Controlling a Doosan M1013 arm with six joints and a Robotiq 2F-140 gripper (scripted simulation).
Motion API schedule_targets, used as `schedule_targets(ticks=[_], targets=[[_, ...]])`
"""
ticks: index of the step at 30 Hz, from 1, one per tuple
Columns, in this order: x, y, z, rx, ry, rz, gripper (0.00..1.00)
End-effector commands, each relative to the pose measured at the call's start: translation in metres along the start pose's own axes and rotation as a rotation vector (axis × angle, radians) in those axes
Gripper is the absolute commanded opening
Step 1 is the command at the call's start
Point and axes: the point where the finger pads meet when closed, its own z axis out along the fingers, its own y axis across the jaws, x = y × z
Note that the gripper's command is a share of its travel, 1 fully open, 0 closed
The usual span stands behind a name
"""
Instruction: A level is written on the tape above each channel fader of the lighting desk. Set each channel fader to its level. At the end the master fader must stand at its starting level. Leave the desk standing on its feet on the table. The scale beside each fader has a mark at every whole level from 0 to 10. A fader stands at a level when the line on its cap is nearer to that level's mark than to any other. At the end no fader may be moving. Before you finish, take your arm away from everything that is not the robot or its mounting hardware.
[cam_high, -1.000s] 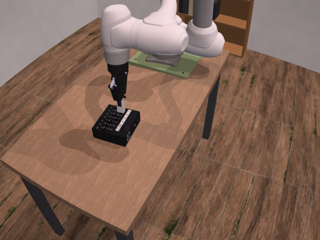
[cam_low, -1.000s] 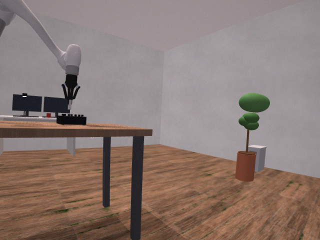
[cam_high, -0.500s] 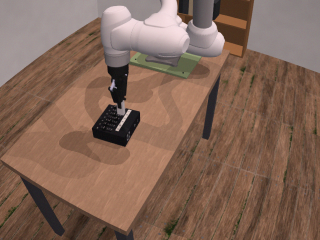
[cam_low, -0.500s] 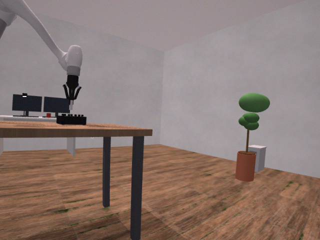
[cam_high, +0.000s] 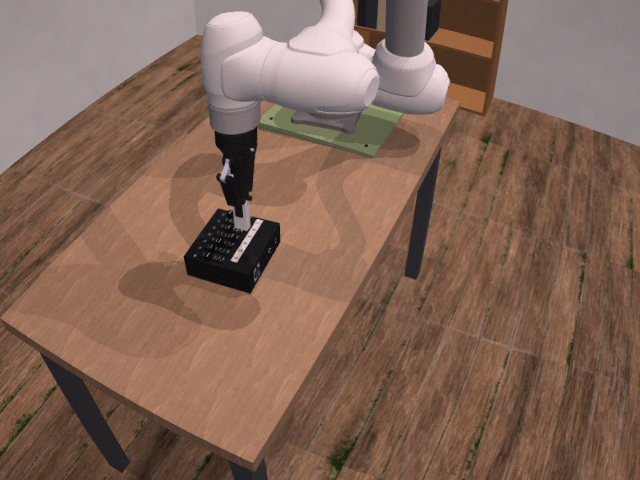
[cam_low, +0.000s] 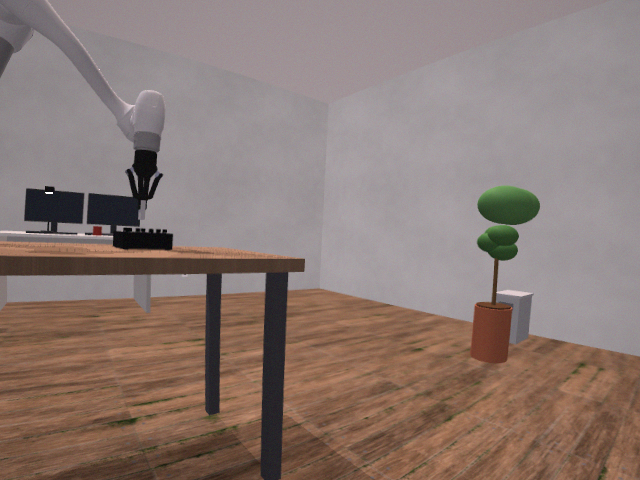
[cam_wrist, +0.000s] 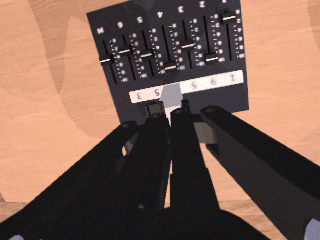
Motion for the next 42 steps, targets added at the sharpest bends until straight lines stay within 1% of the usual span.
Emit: schedule_targets(ticks=[1,19,42], targets=[[0.0,0.0,0.0,0.0,0.0,0.0,0.0],[0.0,0.0,0.002,0.0,0.0,0.0,0.0],[0.0,0.0,0.015,0.0,0.0,0.0,0.0]])
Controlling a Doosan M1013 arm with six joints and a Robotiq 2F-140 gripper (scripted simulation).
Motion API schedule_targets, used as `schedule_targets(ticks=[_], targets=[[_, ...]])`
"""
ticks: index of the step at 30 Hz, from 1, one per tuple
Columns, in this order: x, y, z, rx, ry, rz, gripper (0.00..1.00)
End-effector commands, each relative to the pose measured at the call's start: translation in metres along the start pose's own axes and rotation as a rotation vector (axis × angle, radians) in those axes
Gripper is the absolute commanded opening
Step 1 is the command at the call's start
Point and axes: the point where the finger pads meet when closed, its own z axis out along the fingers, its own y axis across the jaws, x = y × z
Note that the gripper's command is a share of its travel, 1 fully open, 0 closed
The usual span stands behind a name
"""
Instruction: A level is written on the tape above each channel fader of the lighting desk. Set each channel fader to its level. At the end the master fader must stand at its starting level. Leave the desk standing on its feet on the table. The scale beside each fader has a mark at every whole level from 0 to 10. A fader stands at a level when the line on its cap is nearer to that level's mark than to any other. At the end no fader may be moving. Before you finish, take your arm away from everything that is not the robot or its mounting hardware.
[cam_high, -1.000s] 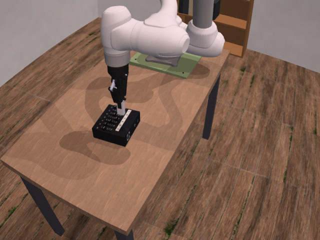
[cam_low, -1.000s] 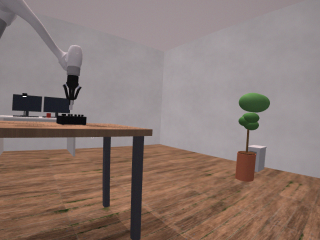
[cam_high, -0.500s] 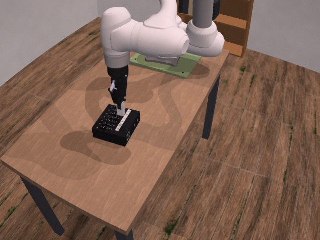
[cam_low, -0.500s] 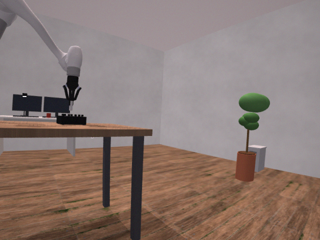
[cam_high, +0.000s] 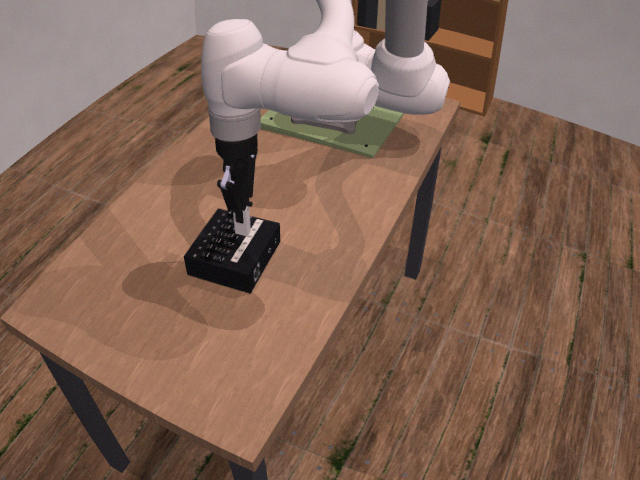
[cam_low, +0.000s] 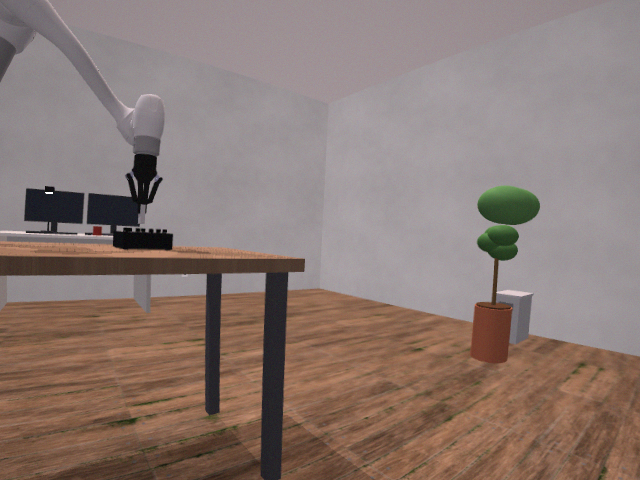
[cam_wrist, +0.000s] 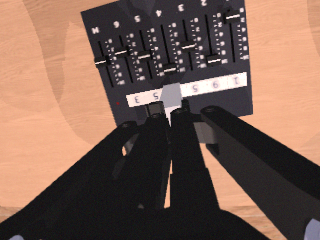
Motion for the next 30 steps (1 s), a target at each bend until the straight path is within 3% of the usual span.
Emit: schedule_targets(ticks=[1,30], targets=[[0.0,0.0,0.0015,0.0,0.0,0.0,0.0],[0.0,0.0,0.0097,0.0,0.0,0.0,0.0]])
